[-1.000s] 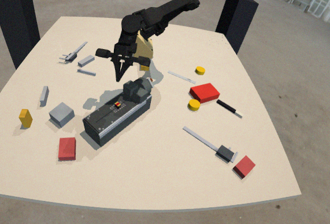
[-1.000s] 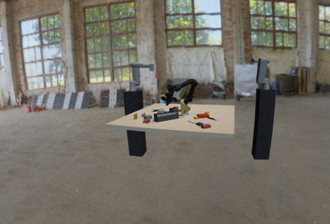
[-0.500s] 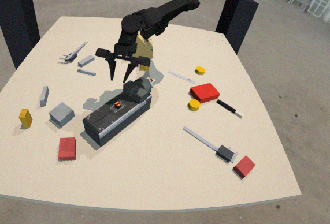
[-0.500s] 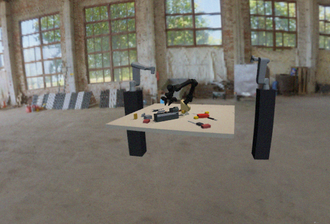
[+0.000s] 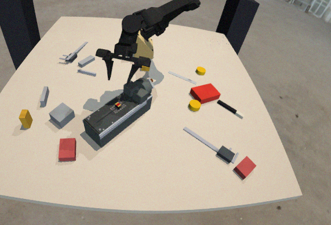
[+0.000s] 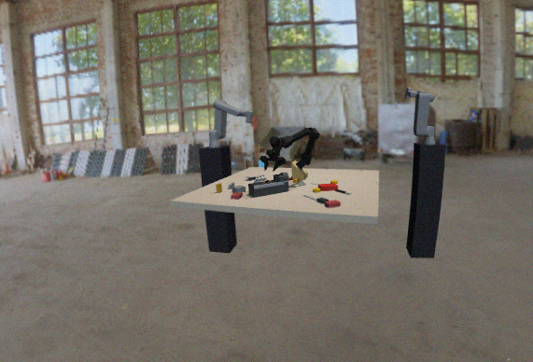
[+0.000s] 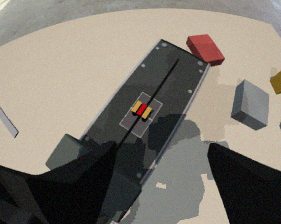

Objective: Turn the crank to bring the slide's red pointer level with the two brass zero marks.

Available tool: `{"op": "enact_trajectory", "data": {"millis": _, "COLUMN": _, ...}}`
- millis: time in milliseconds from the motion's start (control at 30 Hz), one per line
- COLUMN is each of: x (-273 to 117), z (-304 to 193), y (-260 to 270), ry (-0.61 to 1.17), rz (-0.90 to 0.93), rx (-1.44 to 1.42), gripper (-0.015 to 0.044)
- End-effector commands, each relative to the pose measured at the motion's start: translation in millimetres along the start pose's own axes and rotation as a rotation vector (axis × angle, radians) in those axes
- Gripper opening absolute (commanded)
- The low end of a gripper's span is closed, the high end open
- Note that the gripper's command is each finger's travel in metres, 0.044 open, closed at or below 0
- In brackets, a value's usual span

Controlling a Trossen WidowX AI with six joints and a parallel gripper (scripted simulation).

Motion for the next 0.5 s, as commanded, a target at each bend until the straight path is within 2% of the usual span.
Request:
{"op": "enact_trajectory", "data": {"millis": 0, "x": 0.0, "z": 0.0, "y": 0.0, "ry": 0.0, "rz": 0.0, "rx": 0.0, "gripper": 0.023}}
{"op": "enact_trajectory", "data": {"millis": 300, "x": 0.0, "z": 0.0, "y": 0.0, "ry": 0.0, "rz": 0.0, "rx": 0.0, "gripper": 0.0}}
{"op": "enact_trajectory", "data": {"millis": 467, "x": 0.0, "z": 0.0, "y": 0.0, "ry": 0.0, "rz": 0.0, "rx": 0.0, "gripper": 0.0}}
Point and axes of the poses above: the point midway between the two fingers, 35 mm back from their tips, its own x axis out along the fingers, its own y axis across the jaws, z = x × y, the point moved 5 cm from there along -x, back along the fingers, and after that the axes turned 10 degrees about -x, right-handed, at the moved point
